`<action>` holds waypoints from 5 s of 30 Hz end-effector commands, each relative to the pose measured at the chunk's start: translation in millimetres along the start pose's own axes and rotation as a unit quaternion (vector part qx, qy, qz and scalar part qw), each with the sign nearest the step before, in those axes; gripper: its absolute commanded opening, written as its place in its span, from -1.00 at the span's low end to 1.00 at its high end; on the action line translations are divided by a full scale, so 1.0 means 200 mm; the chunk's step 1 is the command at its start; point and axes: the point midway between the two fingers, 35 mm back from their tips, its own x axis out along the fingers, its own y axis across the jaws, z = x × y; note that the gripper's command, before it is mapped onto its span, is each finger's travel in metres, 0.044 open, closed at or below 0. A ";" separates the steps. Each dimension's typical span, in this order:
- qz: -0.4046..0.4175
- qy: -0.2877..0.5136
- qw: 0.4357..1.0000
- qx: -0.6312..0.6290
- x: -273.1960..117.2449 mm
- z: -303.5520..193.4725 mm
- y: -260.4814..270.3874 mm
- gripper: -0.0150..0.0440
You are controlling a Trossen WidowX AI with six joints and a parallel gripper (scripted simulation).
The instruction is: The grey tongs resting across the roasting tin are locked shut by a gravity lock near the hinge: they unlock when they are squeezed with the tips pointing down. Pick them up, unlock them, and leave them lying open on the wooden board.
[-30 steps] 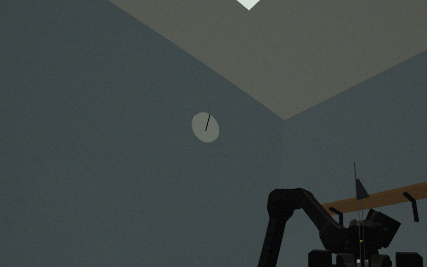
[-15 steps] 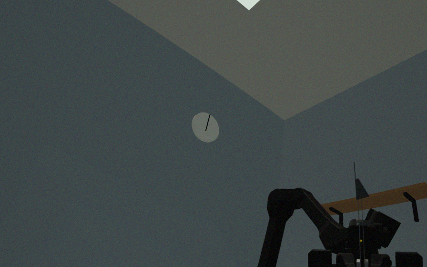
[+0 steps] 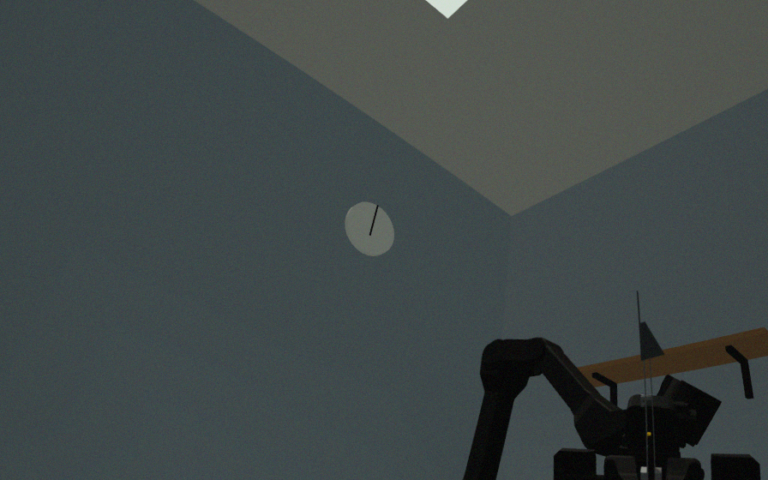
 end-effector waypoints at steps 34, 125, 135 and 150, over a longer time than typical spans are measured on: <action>0.022 0.253 0.967 -0.024 0.24 0.03 0.17 -1.00; -0.002 0.563 0.826 0.007 0.30 -0.23 0.00 -1.00; -0.002 0.563 0.826 0.007 0.33 -0.31 -0.01 -1.00; -0.003 0.563 0.826 0.007 0.36 -0.42 -0.02 -1.00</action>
